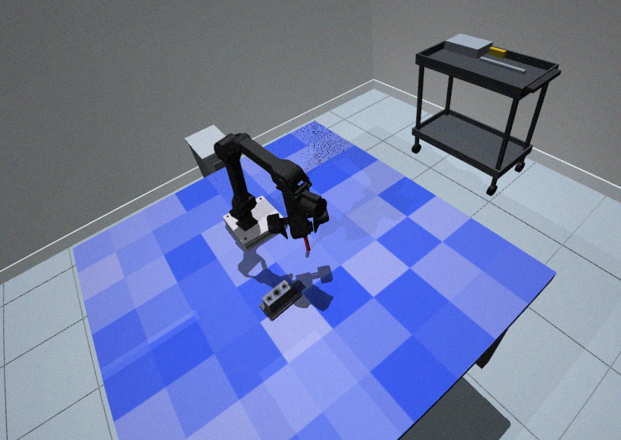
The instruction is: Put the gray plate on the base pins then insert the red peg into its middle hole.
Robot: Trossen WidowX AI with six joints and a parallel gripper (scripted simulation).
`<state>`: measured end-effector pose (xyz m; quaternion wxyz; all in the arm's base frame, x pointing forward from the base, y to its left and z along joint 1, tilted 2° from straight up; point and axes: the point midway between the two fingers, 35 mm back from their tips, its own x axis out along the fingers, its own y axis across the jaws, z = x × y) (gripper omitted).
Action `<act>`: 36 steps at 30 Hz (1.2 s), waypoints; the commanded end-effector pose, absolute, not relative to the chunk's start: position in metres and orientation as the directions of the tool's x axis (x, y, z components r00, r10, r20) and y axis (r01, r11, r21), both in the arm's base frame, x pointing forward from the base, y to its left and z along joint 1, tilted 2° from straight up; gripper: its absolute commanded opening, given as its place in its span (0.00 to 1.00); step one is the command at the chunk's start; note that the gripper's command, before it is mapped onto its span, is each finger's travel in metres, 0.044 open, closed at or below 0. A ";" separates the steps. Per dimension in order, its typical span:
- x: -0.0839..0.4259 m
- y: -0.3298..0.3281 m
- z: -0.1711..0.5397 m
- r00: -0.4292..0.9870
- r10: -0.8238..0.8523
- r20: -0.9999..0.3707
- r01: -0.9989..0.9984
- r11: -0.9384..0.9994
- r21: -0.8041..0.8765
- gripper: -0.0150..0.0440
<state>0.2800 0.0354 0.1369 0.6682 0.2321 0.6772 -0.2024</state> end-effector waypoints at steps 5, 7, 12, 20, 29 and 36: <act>0.252 0.072 0.140 0.033 0.047 -0.998 0.962 0.270 0.044 1.00; 0.252 0.072 0.140 0.033 0.047 -0.998 0.962 0.270 0.044 1.00; 0.252 0.072 0.140 0.033 0.047 -0.998 0.962 0.270 0.044 1.00; 0.251 0.071 0.140 0.033 0.047 -0.998 0.962 0.270 0.044 1.00; 0.253 0.072 0.112 0.033 0.047 -0.998 0.962 0.270 0.044 1.00; 0.253 0.072 0.097 0.033 0.047 -0.998 0.962 0.270 0.044 1.00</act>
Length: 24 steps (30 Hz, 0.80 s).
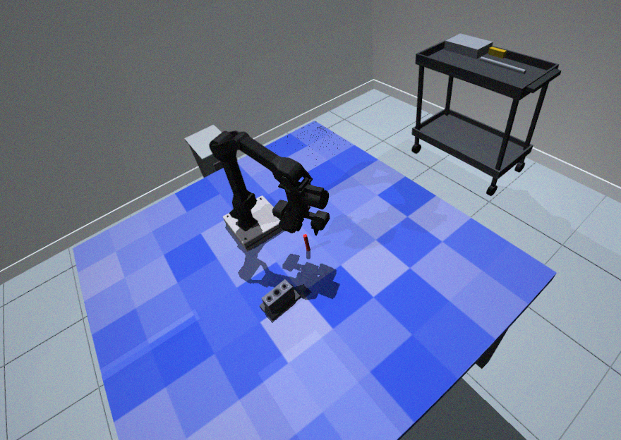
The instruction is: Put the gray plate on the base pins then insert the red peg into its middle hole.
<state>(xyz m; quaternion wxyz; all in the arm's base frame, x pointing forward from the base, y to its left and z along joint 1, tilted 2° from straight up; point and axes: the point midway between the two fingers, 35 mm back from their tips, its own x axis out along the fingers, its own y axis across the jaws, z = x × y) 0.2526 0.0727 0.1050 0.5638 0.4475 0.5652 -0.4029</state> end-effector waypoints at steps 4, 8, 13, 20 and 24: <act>0.253 0.073 0.093 0.033 0.047 -0.998 0.962 0.270 0.044 1.00; 0.254 0.073 0.087 0.033 0.047 -0.998 0.962 0.270 0.044 1.00; 0.255 0.073 0.078 0.033 0.047 -0.998 0.962 0.271 0.044 1.00; 0.255 0.074 0.067 0.033 0.046 -0.998 0.961 0.273 0.045 1.00; 0.255 0.074 0.061 0.033 0.046 -0.998 0.961 0.273 0.045 1.00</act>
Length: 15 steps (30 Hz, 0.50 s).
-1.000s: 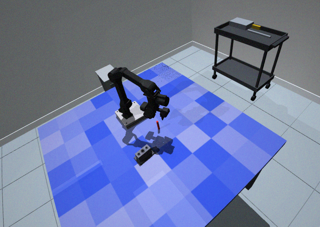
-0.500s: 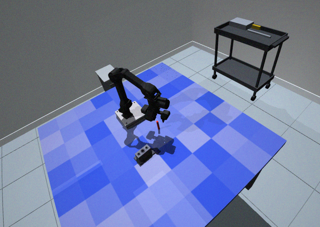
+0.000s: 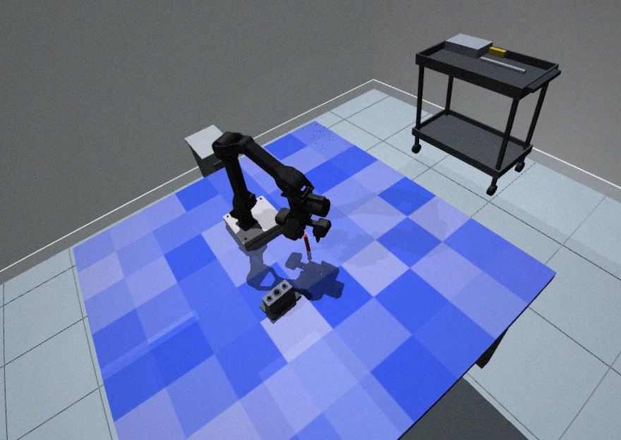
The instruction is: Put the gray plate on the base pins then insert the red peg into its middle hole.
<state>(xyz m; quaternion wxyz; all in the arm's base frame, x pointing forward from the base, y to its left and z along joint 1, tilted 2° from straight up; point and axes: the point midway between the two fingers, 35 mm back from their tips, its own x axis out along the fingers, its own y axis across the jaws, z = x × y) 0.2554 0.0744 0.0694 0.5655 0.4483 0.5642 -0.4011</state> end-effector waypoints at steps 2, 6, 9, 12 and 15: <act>0.255 0.074 0.057 0.033 0.046 -0.998 0.961 0.273 0.045 1.00; 0.255 0.074 0.051 0.033 0.047 -0.998 0.961 0.272 0.044 1.00; 0.254 0.074 0.046 0.033 0.047 -0.998 0.962 0.271 0.044 1.00; 0.254 0.075 0.042 0.032 0.047 -0.998 0.962 0.270 0.044 1.00; 0.254 0.075 0.042 0.032 0.047 -0.998 0.962 0.270 0.044 0.91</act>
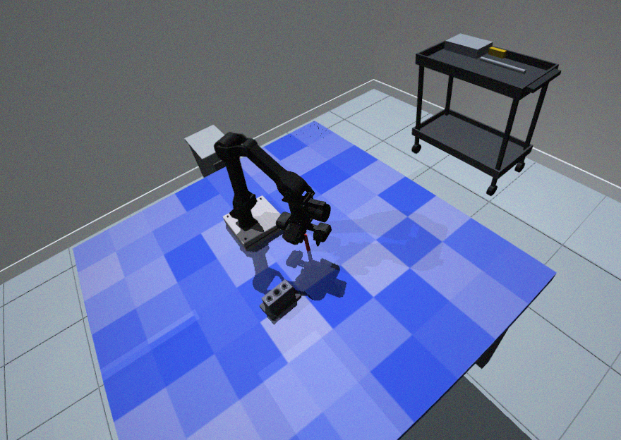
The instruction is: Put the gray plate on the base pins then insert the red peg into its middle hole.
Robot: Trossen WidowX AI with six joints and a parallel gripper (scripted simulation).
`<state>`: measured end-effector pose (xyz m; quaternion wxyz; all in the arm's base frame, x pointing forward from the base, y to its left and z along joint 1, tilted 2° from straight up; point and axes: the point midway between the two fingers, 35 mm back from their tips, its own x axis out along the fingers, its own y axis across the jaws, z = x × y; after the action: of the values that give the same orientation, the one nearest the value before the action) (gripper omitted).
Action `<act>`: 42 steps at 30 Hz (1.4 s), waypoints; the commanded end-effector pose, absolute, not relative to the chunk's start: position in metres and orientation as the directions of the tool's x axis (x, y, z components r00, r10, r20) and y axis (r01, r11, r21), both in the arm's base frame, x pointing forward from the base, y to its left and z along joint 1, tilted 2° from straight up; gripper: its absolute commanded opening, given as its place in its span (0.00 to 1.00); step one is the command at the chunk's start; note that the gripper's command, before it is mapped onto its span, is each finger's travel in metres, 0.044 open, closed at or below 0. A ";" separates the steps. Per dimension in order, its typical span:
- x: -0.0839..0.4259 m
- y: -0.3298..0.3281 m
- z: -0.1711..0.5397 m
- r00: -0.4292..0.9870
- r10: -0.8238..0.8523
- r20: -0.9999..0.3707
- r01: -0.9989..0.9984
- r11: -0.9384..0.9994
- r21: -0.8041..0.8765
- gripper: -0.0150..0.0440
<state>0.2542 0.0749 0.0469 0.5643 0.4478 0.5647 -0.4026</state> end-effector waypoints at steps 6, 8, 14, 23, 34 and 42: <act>0.254 0.075 0.042 0.032 0.047 -0.998 0.962 0.270 0.044 0.64; 0.254 0.075 0.042 0.032 0.047 -0.998 0.962 0.270 0.044 0.56; 0.254 0.075 0.042 0.032 0.047 -0.998 0.962 0.270 0.044 0.29; 0.254 0.075 0.043 0.032 0.047 -0.998 0.962 0.270 0.044 0.25; 0.258 0.074 0.071 0.033 0.047 -0.998 0.962 0.270 0.044 0.25; 0.259 0.074 0.097 0.033 0.047 -0.998 0.962 0.270 0.045 0.25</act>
<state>0.2584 0.0742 0.0824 0.5593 0.4456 0.5665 -0.4095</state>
